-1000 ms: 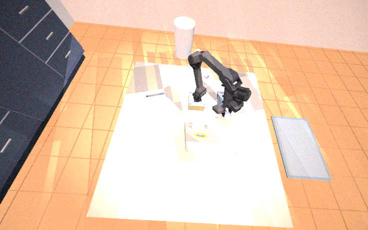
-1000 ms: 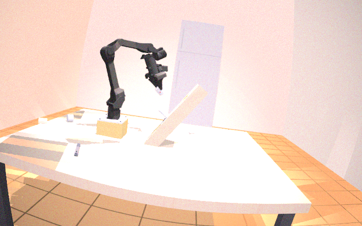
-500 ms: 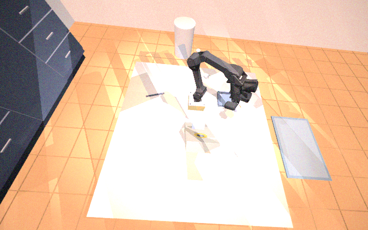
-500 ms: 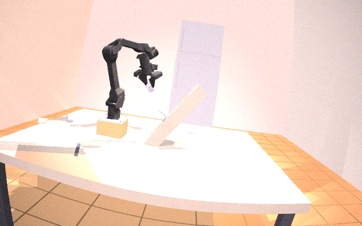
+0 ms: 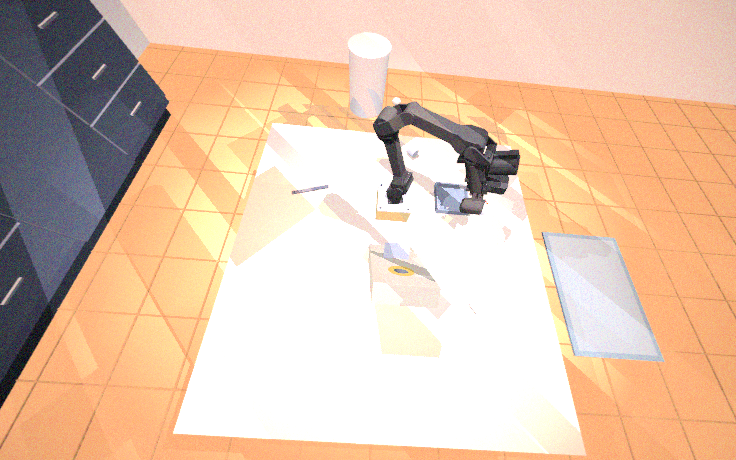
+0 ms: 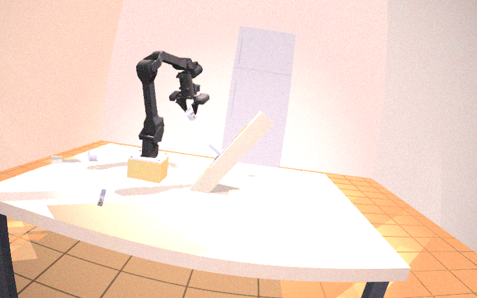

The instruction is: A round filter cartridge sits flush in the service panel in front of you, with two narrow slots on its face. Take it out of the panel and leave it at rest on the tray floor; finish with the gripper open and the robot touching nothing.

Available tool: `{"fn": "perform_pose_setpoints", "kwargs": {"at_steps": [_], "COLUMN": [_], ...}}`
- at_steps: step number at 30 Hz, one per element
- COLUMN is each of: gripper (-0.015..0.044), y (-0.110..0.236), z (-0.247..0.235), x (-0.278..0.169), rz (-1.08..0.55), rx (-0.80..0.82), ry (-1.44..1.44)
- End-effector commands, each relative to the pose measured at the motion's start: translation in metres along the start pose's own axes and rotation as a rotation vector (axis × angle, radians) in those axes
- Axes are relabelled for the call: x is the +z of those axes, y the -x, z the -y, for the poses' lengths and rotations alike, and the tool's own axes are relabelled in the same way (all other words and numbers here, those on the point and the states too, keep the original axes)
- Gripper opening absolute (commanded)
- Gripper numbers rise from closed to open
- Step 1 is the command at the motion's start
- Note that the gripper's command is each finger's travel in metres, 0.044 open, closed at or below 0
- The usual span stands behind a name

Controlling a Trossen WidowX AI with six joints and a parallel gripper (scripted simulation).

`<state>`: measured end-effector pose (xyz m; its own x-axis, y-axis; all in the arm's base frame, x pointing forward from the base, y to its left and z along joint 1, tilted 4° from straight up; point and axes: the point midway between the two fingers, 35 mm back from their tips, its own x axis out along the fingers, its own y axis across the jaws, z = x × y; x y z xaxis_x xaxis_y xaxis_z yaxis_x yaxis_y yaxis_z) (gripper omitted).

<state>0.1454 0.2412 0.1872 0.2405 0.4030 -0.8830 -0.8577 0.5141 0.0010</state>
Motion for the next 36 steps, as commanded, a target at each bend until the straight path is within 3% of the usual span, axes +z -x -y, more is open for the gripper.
{"fn": "perform_pose_setpoints", "kwargs": {"at_steps": [1,25,36], "gripper": [0.0000,0.0000,0.0000], "y": [-0.014,-0.079,-0.090], "z": [-0.019,-0.135,-0.159], "x": [-0.006,-0.082,-0.114], "rz": [-0.005,-0.005,-0.007], "rx": [0.039,0.270,0.333], "ry": [0.062,0.439,0.541]}}
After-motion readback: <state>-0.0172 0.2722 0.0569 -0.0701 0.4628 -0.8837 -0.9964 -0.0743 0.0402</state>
